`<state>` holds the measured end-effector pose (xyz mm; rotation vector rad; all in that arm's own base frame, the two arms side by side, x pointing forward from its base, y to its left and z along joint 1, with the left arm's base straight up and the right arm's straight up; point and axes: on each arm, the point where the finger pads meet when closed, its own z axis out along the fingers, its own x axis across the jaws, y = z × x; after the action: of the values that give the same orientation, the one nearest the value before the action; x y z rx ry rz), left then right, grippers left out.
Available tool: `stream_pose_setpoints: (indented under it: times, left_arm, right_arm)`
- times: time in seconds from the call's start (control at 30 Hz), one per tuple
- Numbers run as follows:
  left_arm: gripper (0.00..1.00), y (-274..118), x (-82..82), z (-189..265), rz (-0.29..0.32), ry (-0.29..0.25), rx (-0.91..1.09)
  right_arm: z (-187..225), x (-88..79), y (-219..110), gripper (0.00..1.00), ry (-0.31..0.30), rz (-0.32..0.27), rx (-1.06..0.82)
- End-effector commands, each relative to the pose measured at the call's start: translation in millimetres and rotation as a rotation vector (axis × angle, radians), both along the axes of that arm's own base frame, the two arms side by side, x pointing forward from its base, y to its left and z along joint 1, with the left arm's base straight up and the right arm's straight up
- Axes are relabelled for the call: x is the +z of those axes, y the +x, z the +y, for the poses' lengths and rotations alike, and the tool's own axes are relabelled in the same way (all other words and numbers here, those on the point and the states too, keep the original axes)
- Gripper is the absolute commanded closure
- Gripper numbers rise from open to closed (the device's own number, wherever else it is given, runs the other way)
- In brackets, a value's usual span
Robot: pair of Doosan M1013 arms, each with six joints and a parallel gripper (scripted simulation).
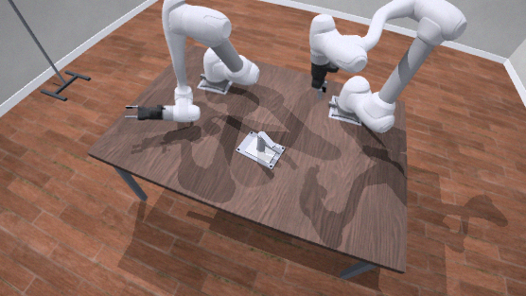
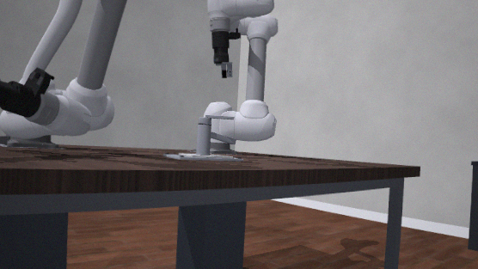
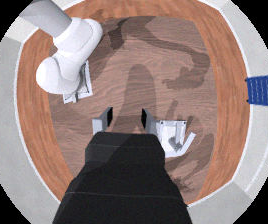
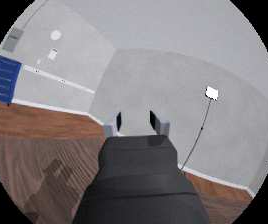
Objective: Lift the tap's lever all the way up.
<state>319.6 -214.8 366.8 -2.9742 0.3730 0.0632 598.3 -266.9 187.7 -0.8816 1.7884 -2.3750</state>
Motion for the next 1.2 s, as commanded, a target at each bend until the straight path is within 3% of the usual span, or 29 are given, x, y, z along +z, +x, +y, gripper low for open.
stream_pose_setpoints:
  times: [0.0,0.43,0.5,0.73,1.0,1.07,1.17]
  left_arm:
    - [0.00,0.2,0.5,-0.1,-0.001,0.000,0.000]
    - [0.00,0.2,0.5,-0.1,-0.001,0.000,0.000]
    - [0.00,0.2,0.5,-0.1,-0.001,0.000,0.000]
    - [0.00,0.2,0.5,-0.1,-0.001,0.000,0.000]
    - [0.00,0.2,0.5,-0.1,-0.001,0.000,0.000]
    - [0.00,0.2,0.5,-0.1,-0.001,0.000,0.000]
    - [0.00,0.2,0.5,-0.1,-0.001,0.000,0.000]
  right_arm:
    - [-32.4,5.2,-19.5,0.00,0.016,-0.026,-0.085]
    - [-168.7,20.4,-183.8,0.00,0.090,-0.215,-0.623]
    - [-168.7,20.4,-183.8,0.00,0.090,-0.215,-0.623]
    - [-209.5,21.6,-299.6,0.00,0.117,-0.351,-0.951]
    - [-213.6,15.1,-424.3,0.00,0.129,-0.531,-1.339]
    - [-213.6,15.1,-424.3,0.00,0.129,-0.531,-1.339]
    - [-205.1,10.6,-469.5,0.00,0.126,-0.605,-1.484]
